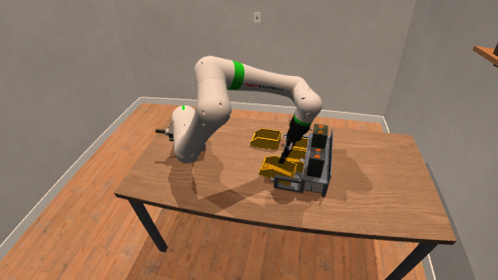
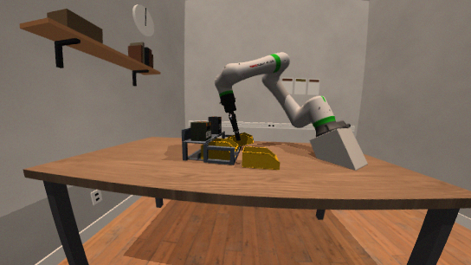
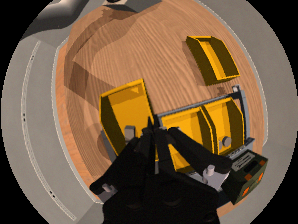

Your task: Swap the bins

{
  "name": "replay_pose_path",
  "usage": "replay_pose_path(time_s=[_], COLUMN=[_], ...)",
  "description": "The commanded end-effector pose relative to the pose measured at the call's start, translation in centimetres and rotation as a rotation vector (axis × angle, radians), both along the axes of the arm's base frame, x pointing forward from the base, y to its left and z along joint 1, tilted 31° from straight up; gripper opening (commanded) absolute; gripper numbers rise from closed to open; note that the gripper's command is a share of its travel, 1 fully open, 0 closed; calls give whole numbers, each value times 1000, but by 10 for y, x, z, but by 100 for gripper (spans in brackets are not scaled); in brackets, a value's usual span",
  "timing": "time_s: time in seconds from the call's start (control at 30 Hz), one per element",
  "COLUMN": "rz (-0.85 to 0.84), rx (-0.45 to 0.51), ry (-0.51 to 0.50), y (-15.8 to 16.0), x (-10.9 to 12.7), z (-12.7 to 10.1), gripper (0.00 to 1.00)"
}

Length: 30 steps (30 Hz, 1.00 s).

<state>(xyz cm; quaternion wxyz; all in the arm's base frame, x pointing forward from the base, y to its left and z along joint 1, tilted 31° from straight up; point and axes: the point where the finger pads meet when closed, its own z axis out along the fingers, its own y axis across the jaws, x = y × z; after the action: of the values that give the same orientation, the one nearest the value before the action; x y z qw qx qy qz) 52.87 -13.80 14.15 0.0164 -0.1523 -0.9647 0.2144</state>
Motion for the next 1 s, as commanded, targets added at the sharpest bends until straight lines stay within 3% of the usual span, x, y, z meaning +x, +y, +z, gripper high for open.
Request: replay_pose_path(time_s=[0.0,0.97], rz=[1,13], rx=[0,-9], ry=[-2,-27], y=[0,-2], x=[0,7], z=[1,1], gripper=[10,10])
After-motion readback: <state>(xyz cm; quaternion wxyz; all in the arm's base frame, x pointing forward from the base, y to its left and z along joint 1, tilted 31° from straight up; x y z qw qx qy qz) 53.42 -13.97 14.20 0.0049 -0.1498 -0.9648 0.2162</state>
